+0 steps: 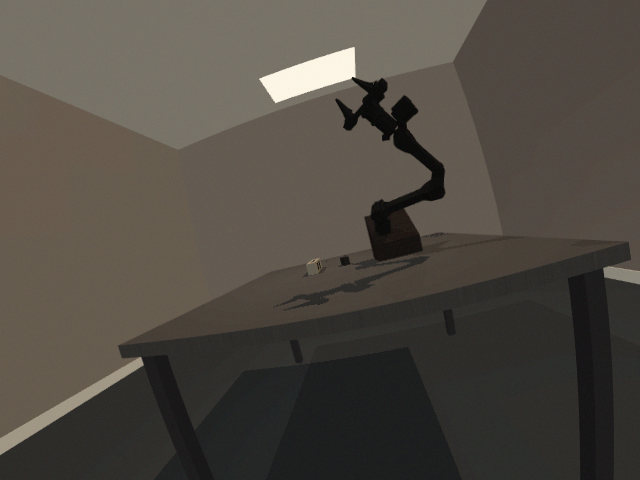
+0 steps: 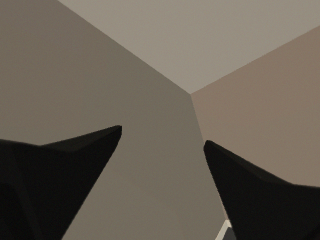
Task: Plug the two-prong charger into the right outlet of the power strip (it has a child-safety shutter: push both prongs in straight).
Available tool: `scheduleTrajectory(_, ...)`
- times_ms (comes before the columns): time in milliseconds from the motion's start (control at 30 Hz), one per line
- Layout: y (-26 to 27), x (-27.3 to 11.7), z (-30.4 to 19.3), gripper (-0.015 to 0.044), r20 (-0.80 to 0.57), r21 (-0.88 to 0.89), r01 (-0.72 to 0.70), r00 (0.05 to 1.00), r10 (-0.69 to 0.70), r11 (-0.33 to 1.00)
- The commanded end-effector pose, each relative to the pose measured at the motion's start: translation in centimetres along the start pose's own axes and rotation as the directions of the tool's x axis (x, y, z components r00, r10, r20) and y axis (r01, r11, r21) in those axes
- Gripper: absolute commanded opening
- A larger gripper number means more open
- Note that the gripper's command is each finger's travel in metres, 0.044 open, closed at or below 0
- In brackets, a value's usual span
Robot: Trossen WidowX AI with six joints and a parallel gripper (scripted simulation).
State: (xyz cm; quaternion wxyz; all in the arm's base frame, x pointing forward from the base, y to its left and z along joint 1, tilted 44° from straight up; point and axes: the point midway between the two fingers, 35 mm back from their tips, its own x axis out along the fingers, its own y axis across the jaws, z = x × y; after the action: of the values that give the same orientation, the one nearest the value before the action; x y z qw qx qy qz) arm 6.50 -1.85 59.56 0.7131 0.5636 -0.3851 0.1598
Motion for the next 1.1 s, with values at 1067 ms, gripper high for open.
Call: scheduleTrajectory(1067,-21.8,5.9,-0.9,0.044,-0.082,-0.251,0.522,0.828,-0.555,0.815)
